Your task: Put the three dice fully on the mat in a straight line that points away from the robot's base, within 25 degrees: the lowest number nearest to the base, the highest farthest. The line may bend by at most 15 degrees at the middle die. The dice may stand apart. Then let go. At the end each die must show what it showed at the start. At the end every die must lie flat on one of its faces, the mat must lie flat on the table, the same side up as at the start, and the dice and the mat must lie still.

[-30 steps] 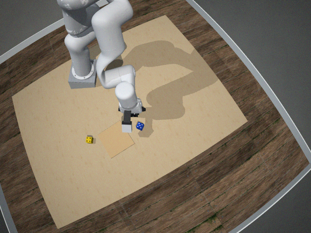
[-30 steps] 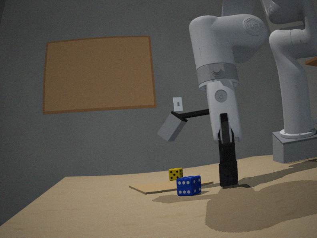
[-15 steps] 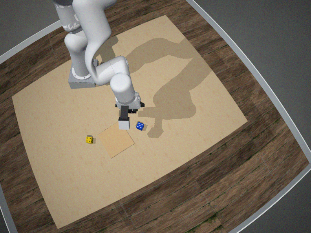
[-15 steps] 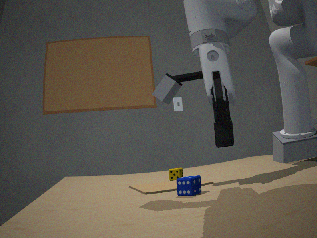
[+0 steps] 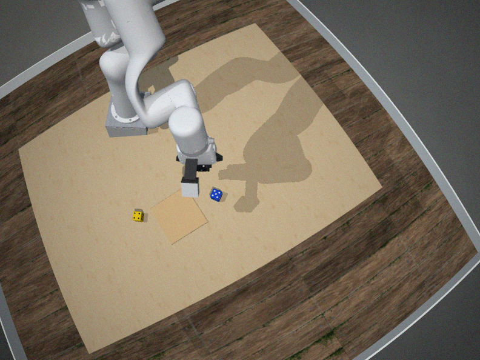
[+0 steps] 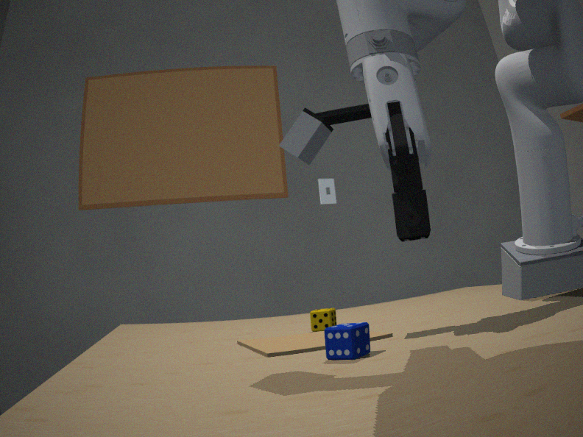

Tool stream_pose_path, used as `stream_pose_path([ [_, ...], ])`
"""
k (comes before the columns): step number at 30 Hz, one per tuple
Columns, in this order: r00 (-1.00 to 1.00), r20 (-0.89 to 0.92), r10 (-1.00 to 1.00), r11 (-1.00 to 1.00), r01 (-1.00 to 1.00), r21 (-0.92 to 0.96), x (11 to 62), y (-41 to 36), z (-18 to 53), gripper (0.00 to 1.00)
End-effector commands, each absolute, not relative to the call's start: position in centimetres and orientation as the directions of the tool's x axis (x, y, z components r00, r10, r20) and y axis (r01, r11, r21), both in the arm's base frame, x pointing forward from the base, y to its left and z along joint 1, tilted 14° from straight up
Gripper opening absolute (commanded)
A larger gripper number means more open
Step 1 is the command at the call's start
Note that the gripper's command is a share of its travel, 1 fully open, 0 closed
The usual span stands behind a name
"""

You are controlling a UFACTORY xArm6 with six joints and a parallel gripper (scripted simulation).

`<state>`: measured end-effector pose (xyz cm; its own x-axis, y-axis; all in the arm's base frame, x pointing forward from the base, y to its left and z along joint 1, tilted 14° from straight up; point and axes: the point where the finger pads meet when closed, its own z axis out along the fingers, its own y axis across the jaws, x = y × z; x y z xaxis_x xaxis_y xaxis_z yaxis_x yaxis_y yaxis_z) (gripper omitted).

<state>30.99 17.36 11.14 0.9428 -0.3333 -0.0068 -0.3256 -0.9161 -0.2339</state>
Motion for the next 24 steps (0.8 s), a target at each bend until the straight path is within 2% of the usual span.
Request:
stream_pose_path([
  [1,0.954,0.005,-0.299,-0.928,-0.289,-0.235,31.6,16.5,11.2,0.27],
  [11,0.997,0.069,-0.028,-0.975,-0.012,-0.221,34.6,9.3,10.0,0.27],
  [14,0.997,0.072,-0.016,-0.975,0.0,-0.22,34.7,9.0,9.9,0.27],
  [19,0.987,0.105,0.124,-0.967,0.144,-0.211,35.5,5.1,9.3,0.27],
  [24,0.983,0.11,0.146,-0.964,0.166,-0.209,35.6,4.4,9.2,0.27],
])
